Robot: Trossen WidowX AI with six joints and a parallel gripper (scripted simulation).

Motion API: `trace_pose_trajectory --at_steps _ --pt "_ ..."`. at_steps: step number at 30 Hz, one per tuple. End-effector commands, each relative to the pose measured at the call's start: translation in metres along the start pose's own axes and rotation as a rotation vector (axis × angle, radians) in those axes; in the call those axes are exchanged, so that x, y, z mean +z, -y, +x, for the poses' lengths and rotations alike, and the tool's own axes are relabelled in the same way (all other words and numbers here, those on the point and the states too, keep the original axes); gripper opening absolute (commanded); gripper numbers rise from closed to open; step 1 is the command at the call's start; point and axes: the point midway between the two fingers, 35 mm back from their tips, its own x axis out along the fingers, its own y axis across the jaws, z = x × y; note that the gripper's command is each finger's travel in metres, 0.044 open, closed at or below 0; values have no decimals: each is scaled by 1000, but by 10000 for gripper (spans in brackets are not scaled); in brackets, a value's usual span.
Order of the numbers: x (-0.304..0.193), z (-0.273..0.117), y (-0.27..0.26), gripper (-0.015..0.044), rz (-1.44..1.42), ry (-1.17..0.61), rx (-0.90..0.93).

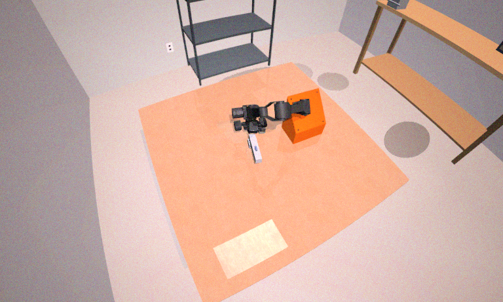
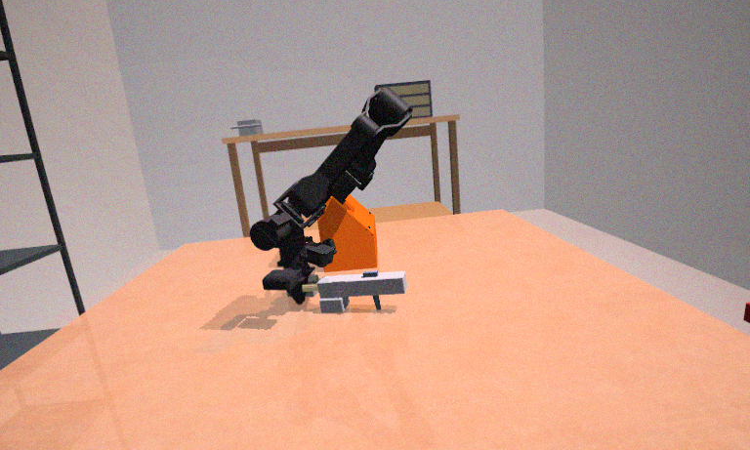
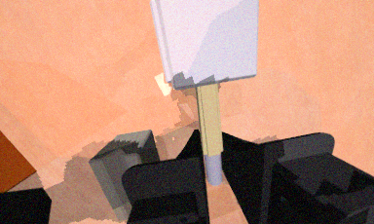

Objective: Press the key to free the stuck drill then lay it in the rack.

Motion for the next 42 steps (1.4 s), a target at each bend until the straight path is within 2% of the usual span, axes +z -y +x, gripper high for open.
trace_pose_trajectory --at_steps 1,13,42 --pt "1 -1 1 0 -4 2 -3" --pt "0 -1 1 0 -4 2 -3" --pt "-40 2 1 0 -5 1 -4"
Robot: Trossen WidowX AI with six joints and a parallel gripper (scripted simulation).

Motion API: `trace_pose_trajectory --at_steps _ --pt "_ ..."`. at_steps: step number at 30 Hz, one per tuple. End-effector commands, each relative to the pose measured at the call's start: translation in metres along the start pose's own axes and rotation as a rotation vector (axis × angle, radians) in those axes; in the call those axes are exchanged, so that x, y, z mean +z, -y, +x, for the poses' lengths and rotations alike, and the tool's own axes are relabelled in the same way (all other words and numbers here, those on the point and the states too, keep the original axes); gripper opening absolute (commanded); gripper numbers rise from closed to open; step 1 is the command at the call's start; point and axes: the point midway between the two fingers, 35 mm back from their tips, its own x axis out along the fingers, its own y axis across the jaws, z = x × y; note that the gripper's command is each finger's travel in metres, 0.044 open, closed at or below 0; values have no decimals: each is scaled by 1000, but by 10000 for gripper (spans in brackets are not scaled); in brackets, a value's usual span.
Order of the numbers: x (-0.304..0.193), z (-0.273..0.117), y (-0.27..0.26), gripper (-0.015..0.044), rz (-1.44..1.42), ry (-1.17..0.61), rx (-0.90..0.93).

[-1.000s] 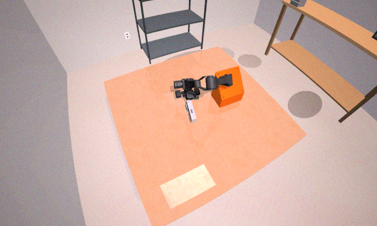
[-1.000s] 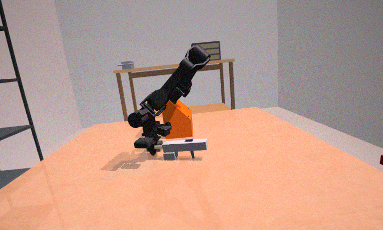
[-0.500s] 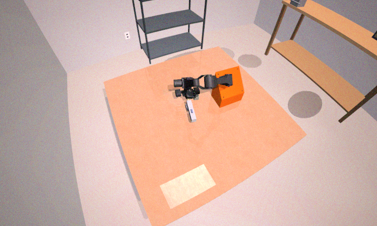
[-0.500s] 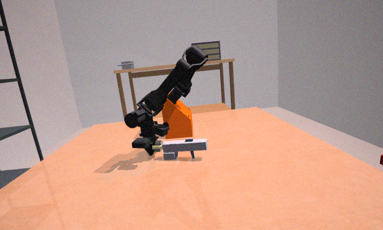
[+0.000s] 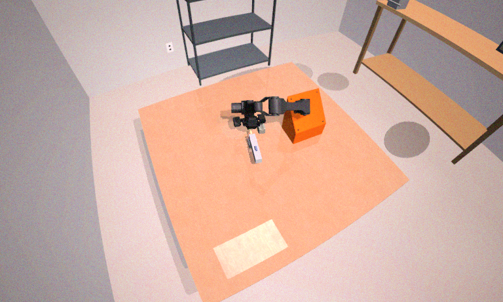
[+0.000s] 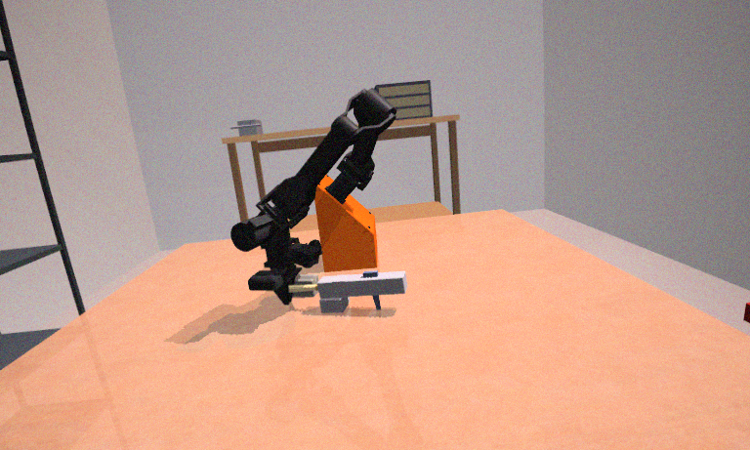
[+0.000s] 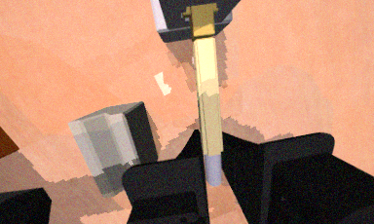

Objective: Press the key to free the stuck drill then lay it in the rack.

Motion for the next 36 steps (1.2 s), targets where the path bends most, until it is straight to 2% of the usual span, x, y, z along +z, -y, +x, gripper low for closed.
trace_pose_trajectory --at_steps 1,23,36 --pt "-9 0 1 0 3 -3 -1" --pt "-37 1 1 0 3 -4 -2" --pt "-34 -4 -2 0 3 -4 -2"
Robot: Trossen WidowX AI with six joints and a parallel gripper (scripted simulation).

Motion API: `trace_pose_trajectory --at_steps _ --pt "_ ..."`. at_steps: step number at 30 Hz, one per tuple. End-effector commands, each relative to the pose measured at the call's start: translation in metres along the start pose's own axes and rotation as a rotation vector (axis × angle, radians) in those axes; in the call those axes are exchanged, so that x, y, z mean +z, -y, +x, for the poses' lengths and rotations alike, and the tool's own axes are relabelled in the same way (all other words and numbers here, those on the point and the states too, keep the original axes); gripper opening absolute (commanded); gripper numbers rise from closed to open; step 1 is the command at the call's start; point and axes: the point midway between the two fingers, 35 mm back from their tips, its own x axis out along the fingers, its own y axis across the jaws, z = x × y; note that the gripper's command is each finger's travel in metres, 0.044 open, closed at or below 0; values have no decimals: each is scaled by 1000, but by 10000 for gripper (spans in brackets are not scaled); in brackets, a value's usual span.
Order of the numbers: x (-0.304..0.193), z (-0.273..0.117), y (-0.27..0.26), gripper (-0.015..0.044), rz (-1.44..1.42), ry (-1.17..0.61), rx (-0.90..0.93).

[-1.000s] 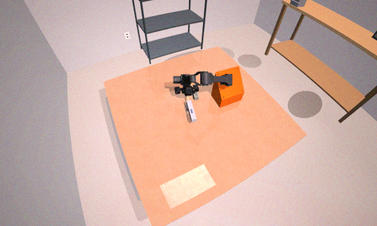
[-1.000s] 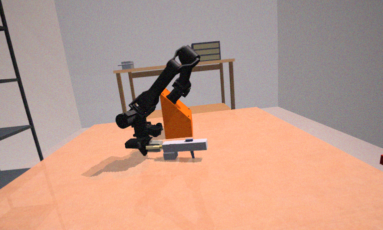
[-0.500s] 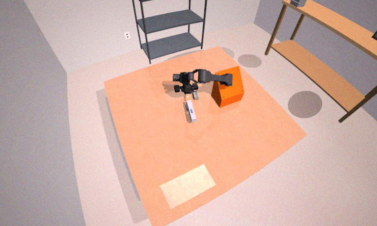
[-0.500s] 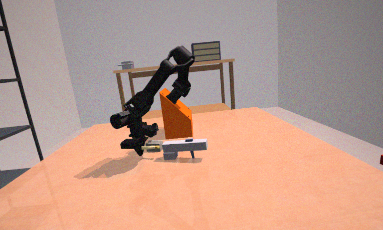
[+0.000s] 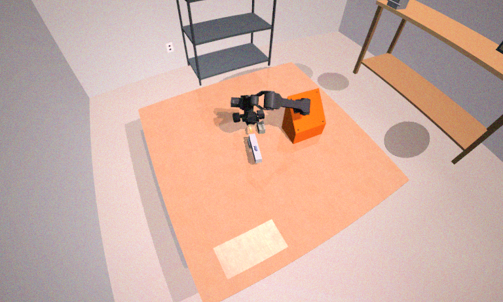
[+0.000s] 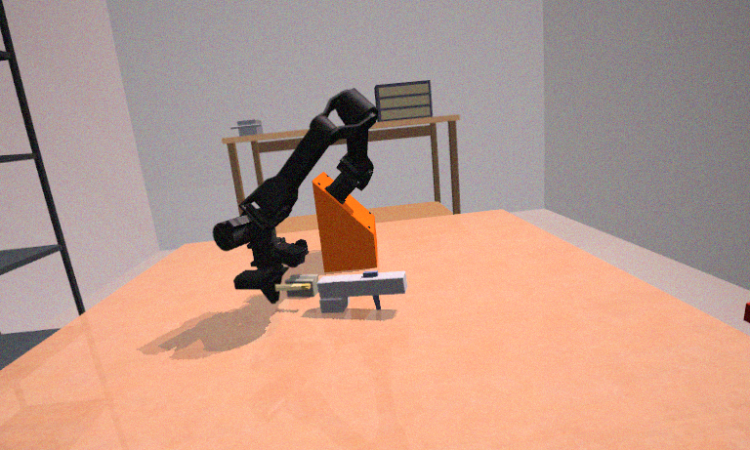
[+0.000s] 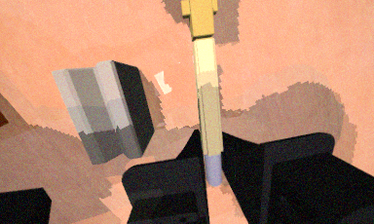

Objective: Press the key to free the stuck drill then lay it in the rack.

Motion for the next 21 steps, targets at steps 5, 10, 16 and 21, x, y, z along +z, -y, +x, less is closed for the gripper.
trace_pose_trajectory --at_steps 5,10,16,21 --pt "0 -4 -1 0 -4 -4 -5" --pt "0 -5 -2 0 -4 -4 -5" --pt "0 -7 -4 0 -4 -4 -5" --pt "0 -8 -5 0 -4 -4 -5"
